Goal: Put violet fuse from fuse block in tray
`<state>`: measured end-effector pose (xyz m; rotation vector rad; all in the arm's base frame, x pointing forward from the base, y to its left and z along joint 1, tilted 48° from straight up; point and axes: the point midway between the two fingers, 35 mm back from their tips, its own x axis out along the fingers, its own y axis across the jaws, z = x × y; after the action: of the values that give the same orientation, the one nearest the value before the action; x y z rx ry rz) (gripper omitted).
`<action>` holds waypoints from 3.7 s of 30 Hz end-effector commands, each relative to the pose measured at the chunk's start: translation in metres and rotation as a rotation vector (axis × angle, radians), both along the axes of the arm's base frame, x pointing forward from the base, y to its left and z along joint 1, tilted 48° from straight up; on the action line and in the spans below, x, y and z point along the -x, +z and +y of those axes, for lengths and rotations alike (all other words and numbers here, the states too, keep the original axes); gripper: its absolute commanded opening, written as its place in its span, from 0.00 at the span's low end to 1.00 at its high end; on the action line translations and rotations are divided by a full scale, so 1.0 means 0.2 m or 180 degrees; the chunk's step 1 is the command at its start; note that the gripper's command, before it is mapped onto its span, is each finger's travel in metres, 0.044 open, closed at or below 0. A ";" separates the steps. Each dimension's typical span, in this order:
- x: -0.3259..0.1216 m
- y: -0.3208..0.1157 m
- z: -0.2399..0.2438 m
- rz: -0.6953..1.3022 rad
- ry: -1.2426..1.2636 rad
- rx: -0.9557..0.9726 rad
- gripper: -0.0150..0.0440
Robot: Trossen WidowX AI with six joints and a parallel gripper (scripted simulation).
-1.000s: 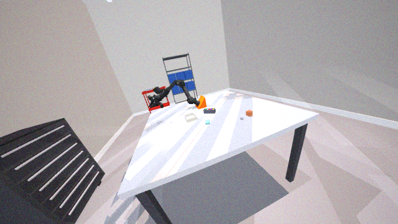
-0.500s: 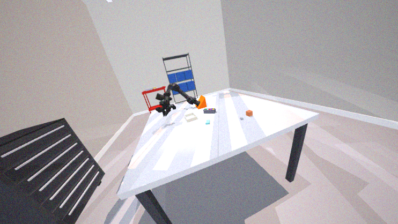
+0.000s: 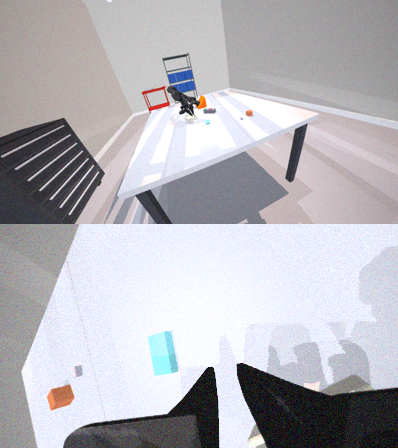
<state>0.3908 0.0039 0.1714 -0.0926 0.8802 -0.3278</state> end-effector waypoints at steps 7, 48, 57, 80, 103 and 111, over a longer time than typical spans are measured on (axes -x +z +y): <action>0.29 -0.56 0.47 0.0905 -0.0931 0.0083 0.38; 0.58 -0.88 0.61 0.0800 -0.1551 0.0907 0.38; 0.57 -0.91 0.58 0.0799 -0.1552 0.0909 0.38; 0.56 -0.94 0.55 0.0798 -0.1552 0.0910 0.38; 0.57 -0.94 0.55 0.0809 -0.1565 0.0901 0.25; 0.57 -0.93 0.56 0.0808 -0.1563 0.0901 0.25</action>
<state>0.2774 0.1142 -0.0155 -0.1867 1.0996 -0.9157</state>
